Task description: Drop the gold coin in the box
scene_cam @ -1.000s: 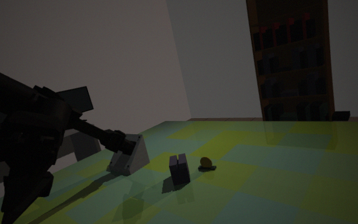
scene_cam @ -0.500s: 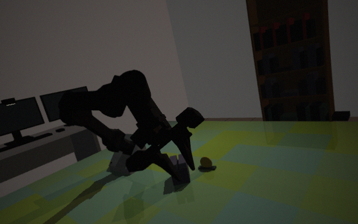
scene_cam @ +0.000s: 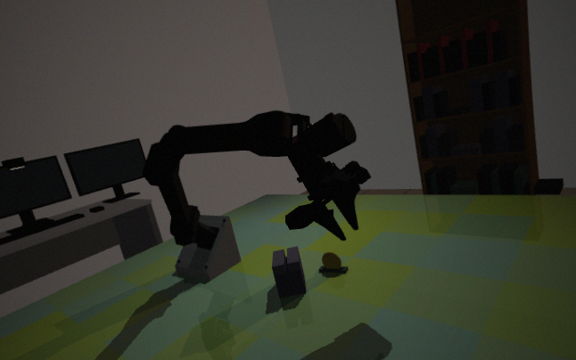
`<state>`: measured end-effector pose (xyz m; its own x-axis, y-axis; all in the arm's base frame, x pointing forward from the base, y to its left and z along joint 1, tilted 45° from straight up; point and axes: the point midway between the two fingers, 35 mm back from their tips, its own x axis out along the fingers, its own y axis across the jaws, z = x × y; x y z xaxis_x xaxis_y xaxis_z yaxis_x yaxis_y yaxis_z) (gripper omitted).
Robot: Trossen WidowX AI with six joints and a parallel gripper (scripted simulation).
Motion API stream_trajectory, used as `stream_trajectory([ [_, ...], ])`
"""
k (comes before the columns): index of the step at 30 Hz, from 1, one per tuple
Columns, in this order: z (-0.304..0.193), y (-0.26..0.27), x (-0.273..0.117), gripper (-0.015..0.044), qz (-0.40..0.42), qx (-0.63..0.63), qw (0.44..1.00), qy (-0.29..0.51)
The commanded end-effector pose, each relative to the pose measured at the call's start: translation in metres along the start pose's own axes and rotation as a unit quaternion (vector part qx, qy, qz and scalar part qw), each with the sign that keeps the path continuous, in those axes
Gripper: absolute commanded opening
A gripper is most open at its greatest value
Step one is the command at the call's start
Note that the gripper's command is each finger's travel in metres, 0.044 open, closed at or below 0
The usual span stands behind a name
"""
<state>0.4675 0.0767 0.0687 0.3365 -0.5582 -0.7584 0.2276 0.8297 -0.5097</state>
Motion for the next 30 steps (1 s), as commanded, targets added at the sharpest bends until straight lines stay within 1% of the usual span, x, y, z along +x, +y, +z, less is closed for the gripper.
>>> stream_trajectory([
  [1, -0.059, 0.033, 0.004, 0.0161, -0.025, -0.110, 0.991, 0.069],
  [4, -0.107, 0.047, 0.002, 0.0161, -0.054, -0.201, 0.971, 0.121],
  [6, -0.126, 0.051, 0.000, 0.0161, -0.069, -0.238, 0.958, 0.141],
  [15, -0.133, 0.047, -0.002, 0.0161, -0.071, -0.243, 0.957, 0.143],
  [17, -0.134, 0.045, 0.005, 0.0161, -0.071, -0.243, 0.957, 0.143],
  [20, -0.140, 0.037, 0.029, 0.0161, -0.072, -0.243, 0.957, 0.143],
  [25, -0.140, 0.036, 0.032, 0.0161, -0.072, -0.243, 0.957, 0.143],
  [28, -0.143, 0.034, 0.044, 0.0161, -0.072, -0.243, 0.957, 0.143],
  [30, -0.144, 0.034, 0.045, 0.0161, -0.072, -0.243, 0.957, 0.143],
])
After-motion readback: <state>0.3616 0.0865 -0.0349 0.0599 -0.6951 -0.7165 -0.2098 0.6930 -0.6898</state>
